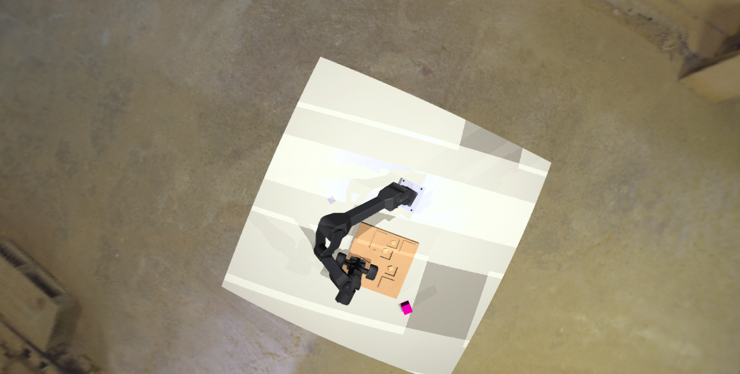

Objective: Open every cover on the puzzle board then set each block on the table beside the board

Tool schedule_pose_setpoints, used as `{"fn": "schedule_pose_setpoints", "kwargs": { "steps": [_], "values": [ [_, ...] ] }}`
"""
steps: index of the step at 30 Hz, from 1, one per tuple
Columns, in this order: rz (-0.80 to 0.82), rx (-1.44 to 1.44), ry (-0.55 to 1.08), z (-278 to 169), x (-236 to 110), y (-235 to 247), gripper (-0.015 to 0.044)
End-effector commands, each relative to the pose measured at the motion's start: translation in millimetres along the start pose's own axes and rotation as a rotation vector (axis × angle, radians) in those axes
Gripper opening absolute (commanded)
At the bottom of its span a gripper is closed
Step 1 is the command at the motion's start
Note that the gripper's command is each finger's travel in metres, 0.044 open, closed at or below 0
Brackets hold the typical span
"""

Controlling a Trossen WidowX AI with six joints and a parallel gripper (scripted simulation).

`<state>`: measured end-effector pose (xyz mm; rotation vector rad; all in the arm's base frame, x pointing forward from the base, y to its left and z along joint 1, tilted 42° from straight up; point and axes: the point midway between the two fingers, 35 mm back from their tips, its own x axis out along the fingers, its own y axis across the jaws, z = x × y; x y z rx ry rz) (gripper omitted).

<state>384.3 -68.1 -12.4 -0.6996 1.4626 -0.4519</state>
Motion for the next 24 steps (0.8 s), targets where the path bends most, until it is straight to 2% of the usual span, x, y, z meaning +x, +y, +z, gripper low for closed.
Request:
{"fn": "schedule_pose_setpoints", "kwargs": {
  "steps": [1,24],
  "values": [
    [0.001,0.001,0.003,-1,1,5,0.0],
    [0.002,0.001,0.003,0,1,31,0.0]
  ]
}}
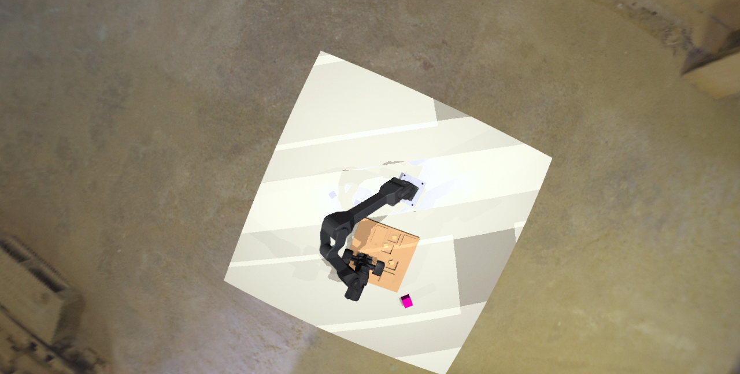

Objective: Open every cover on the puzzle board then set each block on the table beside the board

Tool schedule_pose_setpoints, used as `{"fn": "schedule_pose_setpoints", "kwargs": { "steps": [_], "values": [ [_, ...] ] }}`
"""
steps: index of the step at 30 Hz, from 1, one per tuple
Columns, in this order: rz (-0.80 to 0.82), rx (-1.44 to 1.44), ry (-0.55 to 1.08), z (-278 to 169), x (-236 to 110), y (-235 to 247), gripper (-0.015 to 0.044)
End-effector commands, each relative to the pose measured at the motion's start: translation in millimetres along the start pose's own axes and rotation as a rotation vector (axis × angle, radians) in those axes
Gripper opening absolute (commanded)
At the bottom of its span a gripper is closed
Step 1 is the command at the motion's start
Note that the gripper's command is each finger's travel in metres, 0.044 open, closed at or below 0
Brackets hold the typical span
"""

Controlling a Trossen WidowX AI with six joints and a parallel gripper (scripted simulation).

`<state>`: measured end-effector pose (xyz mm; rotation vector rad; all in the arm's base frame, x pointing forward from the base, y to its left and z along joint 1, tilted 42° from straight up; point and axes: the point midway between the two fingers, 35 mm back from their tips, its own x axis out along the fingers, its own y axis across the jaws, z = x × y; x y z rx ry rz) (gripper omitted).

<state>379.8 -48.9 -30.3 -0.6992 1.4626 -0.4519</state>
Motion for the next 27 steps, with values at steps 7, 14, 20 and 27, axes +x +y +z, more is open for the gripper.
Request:
{"fn": "schedule_pose_setpoints", "kwargs": {
  "steps": [7,14,20,27],
  "values": [
    [0.002,0.001,0.003,2,1,13,0.0],
    [0.002,0.001,0.003,4,1,19,0.0],
    [0.002,0.001,0.002,8,1,25,0.0],
    [0.003,0.001,0.002,12,1,34,0.0]
  ]
}}
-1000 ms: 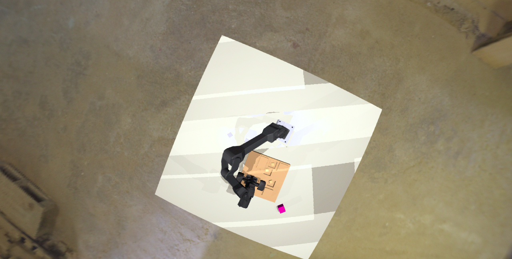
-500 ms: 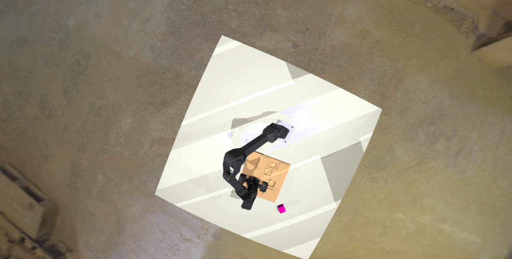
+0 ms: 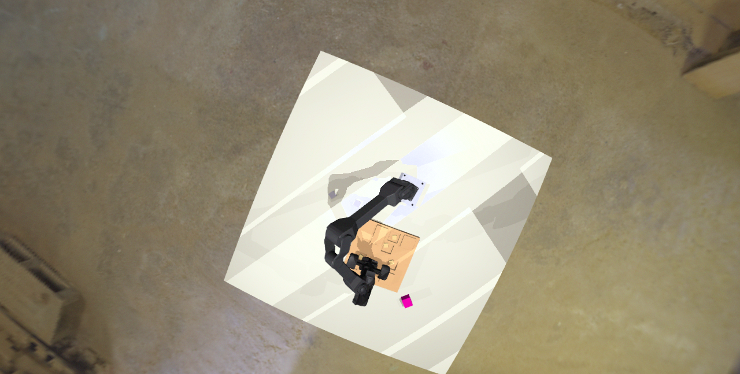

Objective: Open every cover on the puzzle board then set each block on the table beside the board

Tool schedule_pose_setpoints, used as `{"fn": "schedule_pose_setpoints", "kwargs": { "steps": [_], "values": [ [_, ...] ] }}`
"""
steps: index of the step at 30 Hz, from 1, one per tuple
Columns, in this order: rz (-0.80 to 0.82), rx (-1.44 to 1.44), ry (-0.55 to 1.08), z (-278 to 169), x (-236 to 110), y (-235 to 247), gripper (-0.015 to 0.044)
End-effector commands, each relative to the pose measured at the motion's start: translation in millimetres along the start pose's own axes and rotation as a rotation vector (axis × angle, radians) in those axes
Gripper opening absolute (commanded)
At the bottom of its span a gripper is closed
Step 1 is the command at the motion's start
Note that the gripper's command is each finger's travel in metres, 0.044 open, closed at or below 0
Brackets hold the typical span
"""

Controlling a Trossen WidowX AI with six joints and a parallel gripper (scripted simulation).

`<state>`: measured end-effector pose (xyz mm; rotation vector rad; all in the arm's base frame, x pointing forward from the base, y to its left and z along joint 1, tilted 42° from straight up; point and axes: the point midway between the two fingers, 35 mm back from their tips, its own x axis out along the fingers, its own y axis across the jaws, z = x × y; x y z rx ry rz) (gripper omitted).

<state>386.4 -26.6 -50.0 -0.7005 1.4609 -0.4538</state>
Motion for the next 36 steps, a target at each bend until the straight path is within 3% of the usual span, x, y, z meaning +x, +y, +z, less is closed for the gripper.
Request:
{"fn": "schedule_pose_setpoints", "kwargs": {
  "steps": [1,36],
  "values": [
    [0.005,0.001,0.003,2,1,6,0.0],
    [0.006,0.002,0.002,30,0,31,0.0]
  ]
}}
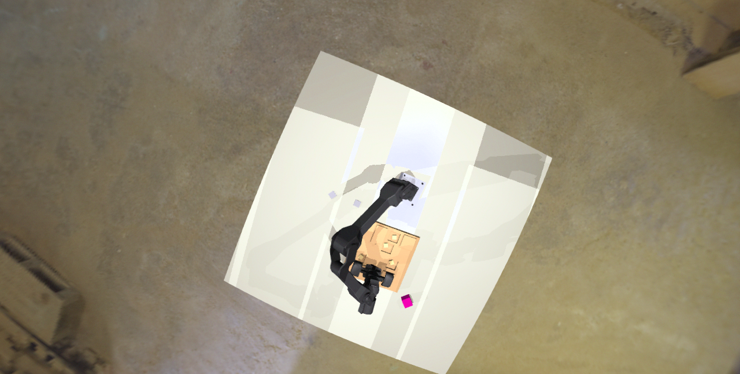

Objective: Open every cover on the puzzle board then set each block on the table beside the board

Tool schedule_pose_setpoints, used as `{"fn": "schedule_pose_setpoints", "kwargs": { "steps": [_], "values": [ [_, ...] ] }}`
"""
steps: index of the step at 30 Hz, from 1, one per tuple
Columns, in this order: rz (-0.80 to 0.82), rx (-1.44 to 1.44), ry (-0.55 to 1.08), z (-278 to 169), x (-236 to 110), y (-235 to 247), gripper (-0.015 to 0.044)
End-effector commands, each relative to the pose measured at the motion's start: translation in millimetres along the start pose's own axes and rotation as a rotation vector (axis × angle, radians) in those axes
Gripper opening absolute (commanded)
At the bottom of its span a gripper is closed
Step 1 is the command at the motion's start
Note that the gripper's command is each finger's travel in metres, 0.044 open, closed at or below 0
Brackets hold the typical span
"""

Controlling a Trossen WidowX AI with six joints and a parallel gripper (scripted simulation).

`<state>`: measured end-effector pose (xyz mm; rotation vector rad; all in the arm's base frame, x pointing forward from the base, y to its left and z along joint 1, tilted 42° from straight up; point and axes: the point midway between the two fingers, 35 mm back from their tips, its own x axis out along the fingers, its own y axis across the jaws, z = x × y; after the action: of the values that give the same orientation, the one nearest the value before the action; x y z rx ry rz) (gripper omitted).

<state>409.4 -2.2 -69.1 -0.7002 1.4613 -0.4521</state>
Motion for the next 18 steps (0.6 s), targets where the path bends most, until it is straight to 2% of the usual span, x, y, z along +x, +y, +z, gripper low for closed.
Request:
{"fn": "schedule_pose_setpoints", "kwargs": {
  "steps": [1,18],
  "values": [
    [0.005,0.003,0.002,4,1,4,0.0],
    [0.006,0.003,0.001,9,-16,7,0.0]
  ]
}}
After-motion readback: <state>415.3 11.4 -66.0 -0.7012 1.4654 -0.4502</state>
